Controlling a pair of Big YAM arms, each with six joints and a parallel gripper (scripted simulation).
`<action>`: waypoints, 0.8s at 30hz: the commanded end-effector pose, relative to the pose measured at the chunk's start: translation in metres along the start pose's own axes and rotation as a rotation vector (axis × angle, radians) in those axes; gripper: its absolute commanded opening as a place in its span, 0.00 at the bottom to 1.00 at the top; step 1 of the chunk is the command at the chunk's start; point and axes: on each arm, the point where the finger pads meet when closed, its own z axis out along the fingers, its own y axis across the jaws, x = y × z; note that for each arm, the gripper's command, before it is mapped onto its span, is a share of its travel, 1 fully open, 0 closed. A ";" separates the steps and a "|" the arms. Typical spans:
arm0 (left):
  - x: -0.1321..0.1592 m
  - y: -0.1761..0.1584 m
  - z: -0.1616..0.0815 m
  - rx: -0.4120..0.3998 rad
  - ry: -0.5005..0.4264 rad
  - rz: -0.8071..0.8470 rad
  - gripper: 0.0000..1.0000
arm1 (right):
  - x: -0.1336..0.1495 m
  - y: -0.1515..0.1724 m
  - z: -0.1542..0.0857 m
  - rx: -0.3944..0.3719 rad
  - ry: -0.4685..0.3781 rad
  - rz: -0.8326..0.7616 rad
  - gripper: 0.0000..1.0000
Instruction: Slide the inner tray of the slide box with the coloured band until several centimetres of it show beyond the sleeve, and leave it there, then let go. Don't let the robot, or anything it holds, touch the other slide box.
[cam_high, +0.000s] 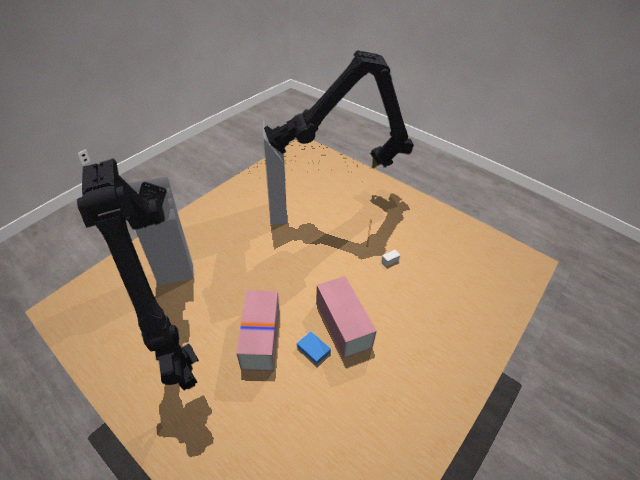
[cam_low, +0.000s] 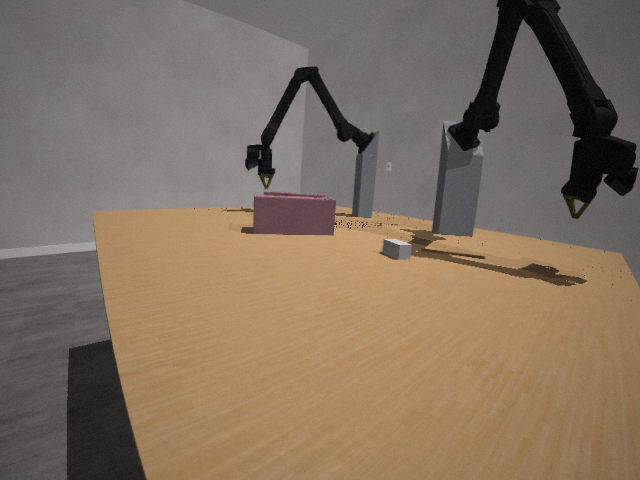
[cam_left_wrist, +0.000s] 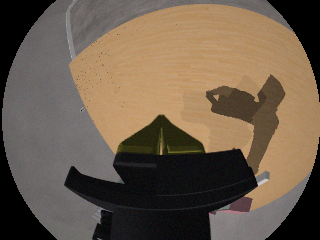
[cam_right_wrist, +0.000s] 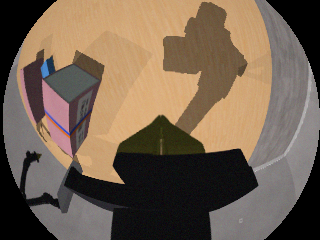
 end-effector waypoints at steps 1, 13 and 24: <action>-0.021 -0.034 -0.027 0.097 -0.078 0.150 0.00 | -0.026 0.017 0.002 -0.014 -0.034 0.003 0.00; -0.019 -0.099 -0.046 0.268 -0.154 0.430 0.00 | -0.033 0.053 0.009 0.003 -0.021 -0.020 0.00; -0.019 -0.170 -0.103 0.466 -0.333 0.734 0.00 | -0.038 0.098 0.015 0.018 -0.011 -0.047 0.00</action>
